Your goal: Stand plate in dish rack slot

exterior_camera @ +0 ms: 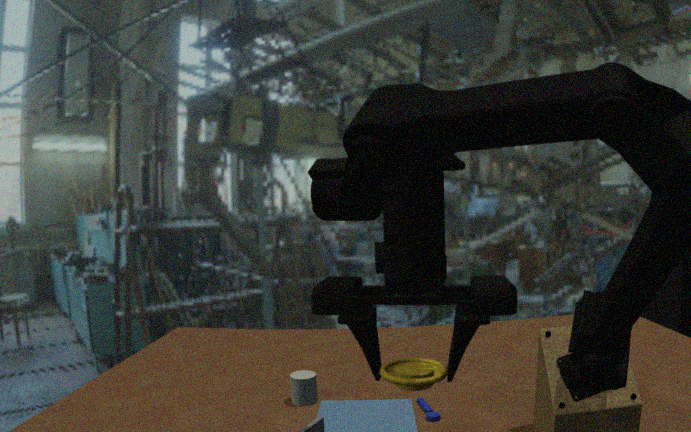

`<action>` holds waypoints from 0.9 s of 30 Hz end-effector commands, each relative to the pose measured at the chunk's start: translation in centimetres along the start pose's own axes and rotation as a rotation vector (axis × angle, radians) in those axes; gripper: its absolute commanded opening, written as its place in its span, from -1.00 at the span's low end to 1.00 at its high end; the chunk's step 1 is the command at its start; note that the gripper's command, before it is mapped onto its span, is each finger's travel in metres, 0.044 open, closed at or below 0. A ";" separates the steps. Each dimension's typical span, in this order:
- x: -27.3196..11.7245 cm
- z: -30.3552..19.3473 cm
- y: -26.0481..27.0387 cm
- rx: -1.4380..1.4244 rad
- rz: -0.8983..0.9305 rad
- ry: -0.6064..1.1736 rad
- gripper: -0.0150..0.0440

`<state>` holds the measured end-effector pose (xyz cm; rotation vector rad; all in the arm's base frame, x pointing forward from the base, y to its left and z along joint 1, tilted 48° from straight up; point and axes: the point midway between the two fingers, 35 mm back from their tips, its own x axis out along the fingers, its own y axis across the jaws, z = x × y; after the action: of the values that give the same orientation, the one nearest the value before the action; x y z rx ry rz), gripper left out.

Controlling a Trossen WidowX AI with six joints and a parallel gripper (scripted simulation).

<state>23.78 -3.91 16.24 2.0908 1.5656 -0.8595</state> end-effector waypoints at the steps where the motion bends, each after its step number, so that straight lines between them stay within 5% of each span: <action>1: 0.2 -1.6 -1.4 0.151 0.000 0.008 -0.49; 14: 0.6 -3.1 -3.1 0.336 -0.005 0.011 -0.49; 27: 4.4 0.5 -3.4 0.073 -0.037 -0.304 -0.49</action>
<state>21.35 -0.11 14.26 1.9902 1.4703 -1.2077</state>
